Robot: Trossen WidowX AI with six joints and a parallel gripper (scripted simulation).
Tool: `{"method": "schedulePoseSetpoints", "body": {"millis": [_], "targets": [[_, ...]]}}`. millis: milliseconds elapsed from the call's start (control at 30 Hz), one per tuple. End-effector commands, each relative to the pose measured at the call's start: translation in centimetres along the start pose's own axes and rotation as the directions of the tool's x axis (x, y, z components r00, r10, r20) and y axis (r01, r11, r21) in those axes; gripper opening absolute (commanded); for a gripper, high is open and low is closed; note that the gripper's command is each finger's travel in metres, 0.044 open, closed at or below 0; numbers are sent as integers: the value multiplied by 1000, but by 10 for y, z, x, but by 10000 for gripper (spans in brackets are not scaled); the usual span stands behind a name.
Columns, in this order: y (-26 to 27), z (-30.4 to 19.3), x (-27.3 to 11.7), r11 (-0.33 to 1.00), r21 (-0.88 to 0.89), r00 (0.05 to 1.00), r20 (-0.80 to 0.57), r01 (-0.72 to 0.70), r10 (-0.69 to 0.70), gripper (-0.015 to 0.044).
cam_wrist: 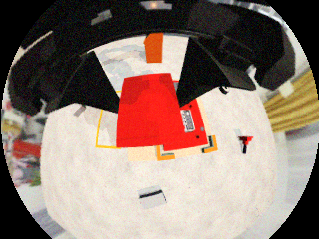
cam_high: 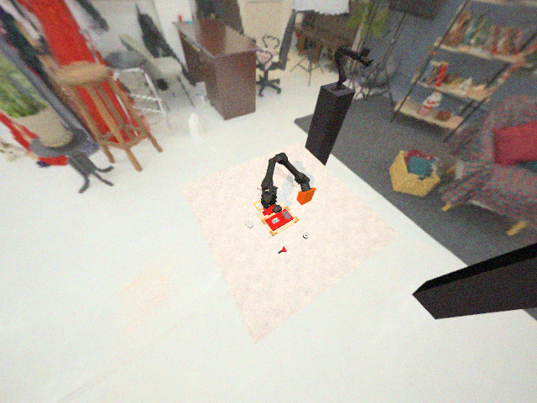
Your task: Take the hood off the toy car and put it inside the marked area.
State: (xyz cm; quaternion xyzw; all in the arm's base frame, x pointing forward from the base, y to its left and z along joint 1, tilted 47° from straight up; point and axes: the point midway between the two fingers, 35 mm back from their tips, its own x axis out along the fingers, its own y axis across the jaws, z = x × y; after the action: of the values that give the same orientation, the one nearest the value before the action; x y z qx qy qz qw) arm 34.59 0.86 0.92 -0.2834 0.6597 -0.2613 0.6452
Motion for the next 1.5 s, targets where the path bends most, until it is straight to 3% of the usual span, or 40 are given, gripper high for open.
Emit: {"method": "schedulePoseSetpoints", "body": {"millis": [0, 800, 1467], "targets": [[-21, -4, -1, 1000, -5, 1000, 0, 3, -3, 0], [-128, -45, -4, 1000, 3, 1000, -4, 20, -20, 0], [-131, -46, 8, 1000, 3, 1000, -4, 19, -19, 0]]}}
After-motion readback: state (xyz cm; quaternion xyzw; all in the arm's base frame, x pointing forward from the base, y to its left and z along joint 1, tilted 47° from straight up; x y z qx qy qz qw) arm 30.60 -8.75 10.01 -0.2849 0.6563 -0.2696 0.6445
